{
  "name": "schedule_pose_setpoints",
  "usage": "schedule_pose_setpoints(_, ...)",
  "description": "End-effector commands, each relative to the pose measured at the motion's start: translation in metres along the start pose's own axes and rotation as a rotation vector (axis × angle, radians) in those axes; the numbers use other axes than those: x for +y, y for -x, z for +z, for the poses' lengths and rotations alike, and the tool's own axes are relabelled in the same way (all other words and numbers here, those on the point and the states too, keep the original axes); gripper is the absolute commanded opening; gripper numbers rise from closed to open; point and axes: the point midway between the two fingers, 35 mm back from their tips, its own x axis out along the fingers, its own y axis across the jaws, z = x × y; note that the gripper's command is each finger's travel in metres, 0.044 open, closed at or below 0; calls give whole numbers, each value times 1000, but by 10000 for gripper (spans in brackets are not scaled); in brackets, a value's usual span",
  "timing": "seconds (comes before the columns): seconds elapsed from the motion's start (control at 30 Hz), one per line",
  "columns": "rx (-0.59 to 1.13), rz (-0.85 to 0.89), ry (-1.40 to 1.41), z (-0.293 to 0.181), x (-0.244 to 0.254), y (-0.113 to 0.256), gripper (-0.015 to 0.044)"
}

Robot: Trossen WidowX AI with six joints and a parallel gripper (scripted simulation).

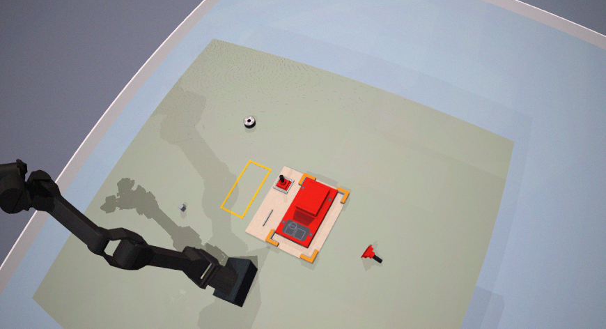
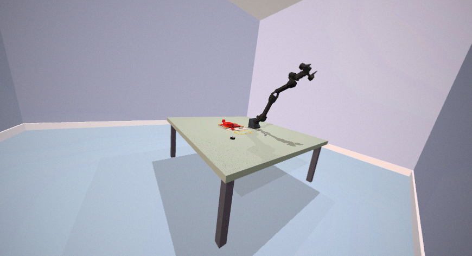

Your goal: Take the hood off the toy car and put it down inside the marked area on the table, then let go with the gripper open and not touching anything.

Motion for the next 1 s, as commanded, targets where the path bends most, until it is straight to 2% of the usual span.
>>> schedule_pose_setpoints(0.0,-1,-2,-1,0,-1,0,440)
schedule_pose_setpoints(0.43,-122,-216,62,41,-91,15,440)
schedule_pose_setpoints(0.63,-196,-362,152,74,-143,35,440)
schedule_pose_setpoints(0.97,-272,-545,324,113,-195,70,440)
